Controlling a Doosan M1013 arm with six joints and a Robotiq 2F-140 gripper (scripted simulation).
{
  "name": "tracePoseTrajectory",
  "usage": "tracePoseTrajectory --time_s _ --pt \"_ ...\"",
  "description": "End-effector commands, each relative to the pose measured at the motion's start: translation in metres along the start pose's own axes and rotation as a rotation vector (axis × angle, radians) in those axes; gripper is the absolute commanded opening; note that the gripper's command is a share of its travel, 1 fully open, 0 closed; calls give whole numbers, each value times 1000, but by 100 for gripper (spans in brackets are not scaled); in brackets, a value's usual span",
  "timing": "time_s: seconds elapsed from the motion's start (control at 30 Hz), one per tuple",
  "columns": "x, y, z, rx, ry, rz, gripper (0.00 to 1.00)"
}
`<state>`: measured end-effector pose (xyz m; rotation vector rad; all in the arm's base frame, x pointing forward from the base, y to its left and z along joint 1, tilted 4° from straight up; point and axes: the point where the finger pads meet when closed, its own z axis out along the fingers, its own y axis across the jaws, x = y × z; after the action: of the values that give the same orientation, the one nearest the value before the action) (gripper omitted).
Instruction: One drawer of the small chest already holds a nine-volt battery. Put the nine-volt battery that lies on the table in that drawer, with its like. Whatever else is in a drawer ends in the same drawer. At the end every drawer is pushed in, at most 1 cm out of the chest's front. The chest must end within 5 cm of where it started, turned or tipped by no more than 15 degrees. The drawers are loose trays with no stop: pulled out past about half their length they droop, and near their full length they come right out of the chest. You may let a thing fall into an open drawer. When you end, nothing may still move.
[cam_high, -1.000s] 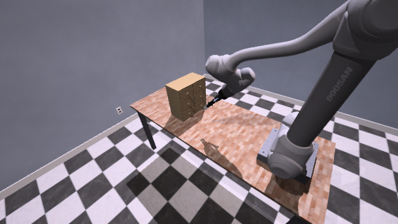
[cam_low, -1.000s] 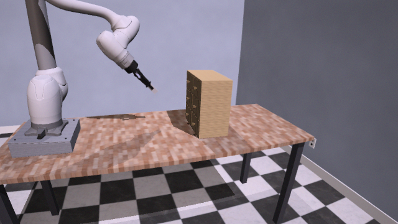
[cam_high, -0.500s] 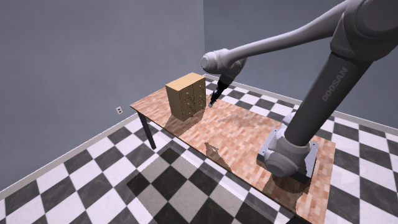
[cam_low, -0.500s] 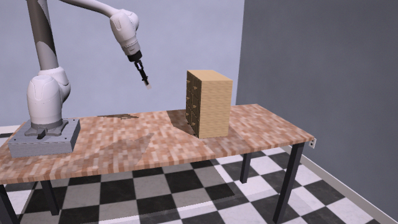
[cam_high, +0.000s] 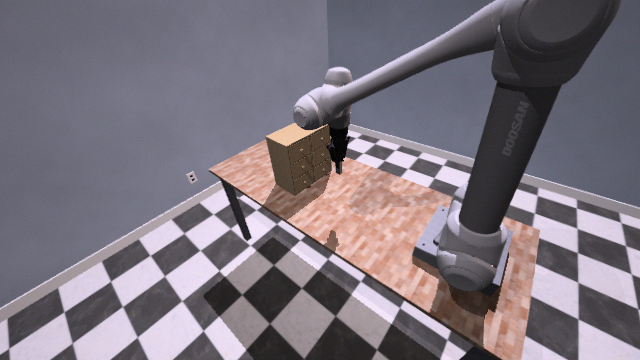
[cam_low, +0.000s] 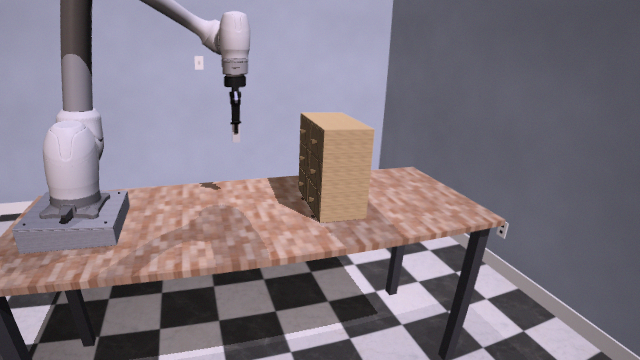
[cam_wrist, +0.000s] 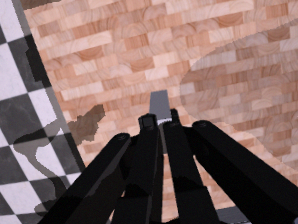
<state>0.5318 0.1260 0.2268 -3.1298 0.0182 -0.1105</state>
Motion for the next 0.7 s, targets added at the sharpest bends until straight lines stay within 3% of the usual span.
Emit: tracePoseTrajectory --time_s 0.0,0.03,0.67 --pt "0 -1 0 -3 -5 1 0" --pt "0 -1 0 -3 -5 1 100" --pt "0 -1 0 -3 -5 1 100"
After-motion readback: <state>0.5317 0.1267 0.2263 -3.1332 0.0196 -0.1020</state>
